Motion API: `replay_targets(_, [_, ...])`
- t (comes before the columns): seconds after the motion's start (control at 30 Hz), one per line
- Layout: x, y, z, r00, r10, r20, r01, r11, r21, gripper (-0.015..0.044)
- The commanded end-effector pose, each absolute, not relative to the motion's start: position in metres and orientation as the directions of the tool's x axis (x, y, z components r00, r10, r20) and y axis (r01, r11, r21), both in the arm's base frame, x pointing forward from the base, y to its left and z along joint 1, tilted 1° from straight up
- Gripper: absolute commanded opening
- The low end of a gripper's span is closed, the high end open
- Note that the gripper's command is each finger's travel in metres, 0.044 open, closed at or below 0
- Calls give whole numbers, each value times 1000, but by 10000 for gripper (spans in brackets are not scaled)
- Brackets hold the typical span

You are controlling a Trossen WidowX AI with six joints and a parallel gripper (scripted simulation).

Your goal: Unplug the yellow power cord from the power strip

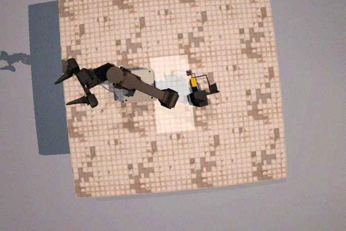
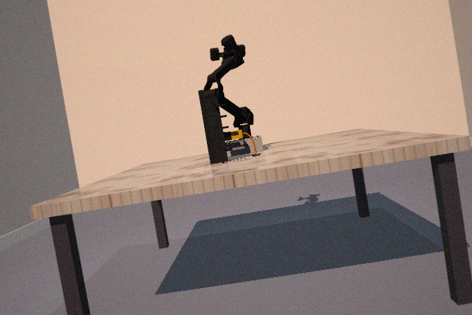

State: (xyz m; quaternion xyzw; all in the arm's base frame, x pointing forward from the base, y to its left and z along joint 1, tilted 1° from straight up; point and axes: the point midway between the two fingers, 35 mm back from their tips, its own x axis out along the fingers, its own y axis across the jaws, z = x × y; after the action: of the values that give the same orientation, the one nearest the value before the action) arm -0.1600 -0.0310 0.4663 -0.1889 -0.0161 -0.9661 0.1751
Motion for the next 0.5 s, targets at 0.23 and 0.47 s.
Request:
replay_targets(0.23, [-192,59,449,-962,44,269,-59,-997,-48,190])
replay_targets(0.47, [-181,166,419,-888,445,113,-456,-885,-97,160])
